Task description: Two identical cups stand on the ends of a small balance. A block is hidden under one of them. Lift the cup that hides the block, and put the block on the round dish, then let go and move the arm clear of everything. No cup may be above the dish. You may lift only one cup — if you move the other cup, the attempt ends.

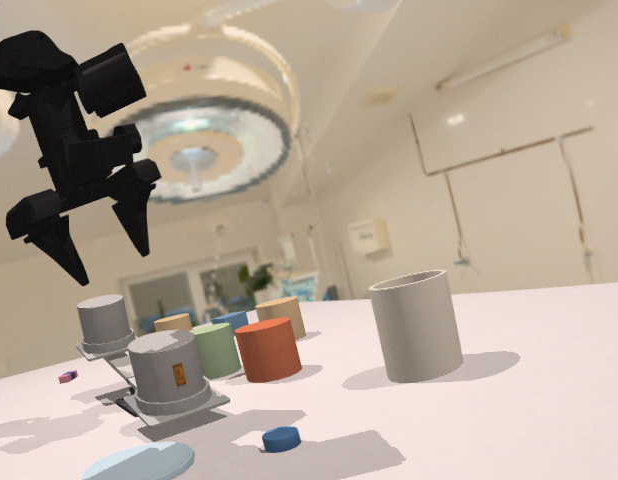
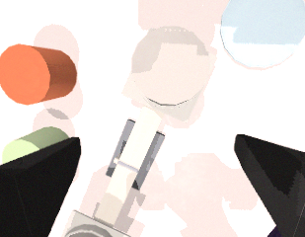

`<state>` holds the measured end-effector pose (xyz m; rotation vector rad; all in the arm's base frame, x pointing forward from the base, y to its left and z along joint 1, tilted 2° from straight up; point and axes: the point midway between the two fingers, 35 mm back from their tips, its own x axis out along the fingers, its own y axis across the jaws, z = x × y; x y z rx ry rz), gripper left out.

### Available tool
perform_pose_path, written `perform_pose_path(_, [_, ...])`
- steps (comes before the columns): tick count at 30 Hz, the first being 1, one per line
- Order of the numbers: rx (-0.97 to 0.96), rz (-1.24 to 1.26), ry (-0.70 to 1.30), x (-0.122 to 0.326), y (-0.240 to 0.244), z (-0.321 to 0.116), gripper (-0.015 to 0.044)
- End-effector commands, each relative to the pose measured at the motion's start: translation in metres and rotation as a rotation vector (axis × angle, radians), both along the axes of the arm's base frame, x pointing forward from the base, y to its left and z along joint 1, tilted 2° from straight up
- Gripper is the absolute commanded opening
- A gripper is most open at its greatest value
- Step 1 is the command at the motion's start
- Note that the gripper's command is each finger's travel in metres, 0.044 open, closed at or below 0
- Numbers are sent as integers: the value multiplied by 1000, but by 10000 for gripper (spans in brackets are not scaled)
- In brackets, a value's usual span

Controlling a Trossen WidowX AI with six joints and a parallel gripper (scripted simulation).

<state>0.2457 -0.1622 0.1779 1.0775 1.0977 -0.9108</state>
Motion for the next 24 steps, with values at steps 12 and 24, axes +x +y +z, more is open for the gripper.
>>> perform_pose_path(12, [105, -393, 181, 18, -39, -47, 440])
perform_pose_path(24, [105, -393, 181, 19, -39, -62, 440])
